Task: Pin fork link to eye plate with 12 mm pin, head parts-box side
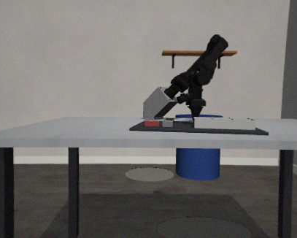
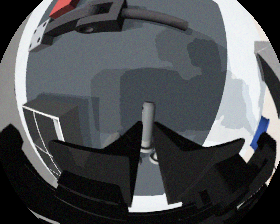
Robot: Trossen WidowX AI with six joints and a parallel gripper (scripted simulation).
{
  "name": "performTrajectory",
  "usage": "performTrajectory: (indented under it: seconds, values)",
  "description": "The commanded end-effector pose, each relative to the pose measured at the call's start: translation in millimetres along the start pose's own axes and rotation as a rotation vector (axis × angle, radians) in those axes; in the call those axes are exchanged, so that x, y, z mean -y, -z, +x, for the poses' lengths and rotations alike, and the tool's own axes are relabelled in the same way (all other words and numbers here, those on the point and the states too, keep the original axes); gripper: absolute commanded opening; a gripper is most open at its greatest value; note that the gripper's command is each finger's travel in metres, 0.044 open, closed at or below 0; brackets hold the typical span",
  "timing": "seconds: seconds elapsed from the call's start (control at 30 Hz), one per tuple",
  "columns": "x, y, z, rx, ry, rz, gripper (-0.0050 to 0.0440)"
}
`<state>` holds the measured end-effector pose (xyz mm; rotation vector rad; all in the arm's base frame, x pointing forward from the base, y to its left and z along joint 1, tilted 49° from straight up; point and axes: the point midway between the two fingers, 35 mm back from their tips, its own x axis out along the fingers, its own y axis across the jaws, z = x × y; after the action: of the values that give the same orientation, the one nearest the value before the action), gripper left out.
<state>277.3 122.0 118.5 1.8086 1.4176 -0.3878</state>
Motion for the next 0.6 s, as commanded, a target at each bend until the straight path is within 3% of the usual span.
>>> performTrajectory:
  seconds: [0.0, 0.57]
  values:
    - [0, 0, -3, 0.003, 0.001, 0.001, 0.0013]
    - [0, 0, -24, 0.003, 0.001, 0.001, 0.0013]
